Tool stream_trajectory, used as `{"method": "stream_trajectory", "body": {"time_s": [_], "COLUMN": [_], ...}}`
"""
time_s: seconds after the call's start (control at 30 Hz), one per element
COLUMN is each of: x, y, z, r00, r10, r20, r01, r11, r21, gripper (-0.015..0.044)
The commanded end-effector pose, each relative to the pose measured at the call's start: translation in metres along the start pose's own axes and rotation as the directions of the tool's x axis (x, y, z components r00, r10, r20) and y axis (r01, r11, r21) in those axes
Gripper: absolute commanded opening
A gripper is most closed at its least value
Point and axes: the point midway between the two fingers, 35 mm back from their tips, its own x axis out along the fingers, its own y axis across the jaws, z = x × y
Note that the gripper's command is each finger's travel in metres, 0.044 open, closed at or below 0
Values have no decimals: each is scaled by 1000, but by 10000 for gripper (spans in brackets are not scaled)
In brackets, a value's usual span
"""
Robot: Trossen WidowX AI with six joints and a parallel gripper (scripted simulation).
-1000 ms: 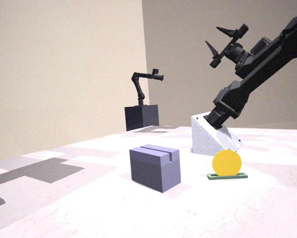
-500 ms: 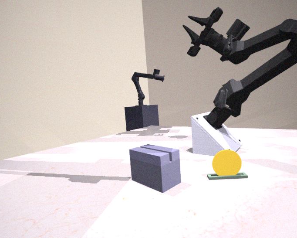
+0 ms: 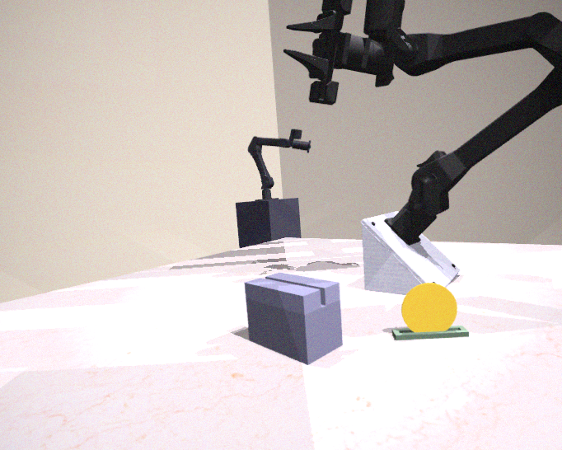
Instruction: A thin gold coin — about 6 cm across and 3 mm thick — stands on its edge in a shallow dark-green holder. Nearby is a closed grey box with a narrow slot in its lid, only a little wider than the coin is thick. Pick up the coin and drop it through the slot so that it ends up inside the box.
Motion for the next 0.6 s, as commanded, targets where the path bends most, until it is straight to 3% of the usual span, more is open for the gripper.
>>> {"method": "stream_trajectory", "body": {"time_s": [0.0,0.23,0.4,0.57], "x": [37,71,63,30], "y": [-22,-77,-114,-150], "z": [-39,-135,-198,-251], "r00": [979,796,579,299], "r10": [-164,-501,-697,-853], "r20": [-123,-340,-423,-428], "r01": [160,451,569,595], "r11": [986,865,717,517], "r21": [-35,-218,-403,-615], "gripper": [161,161,161,161]}}
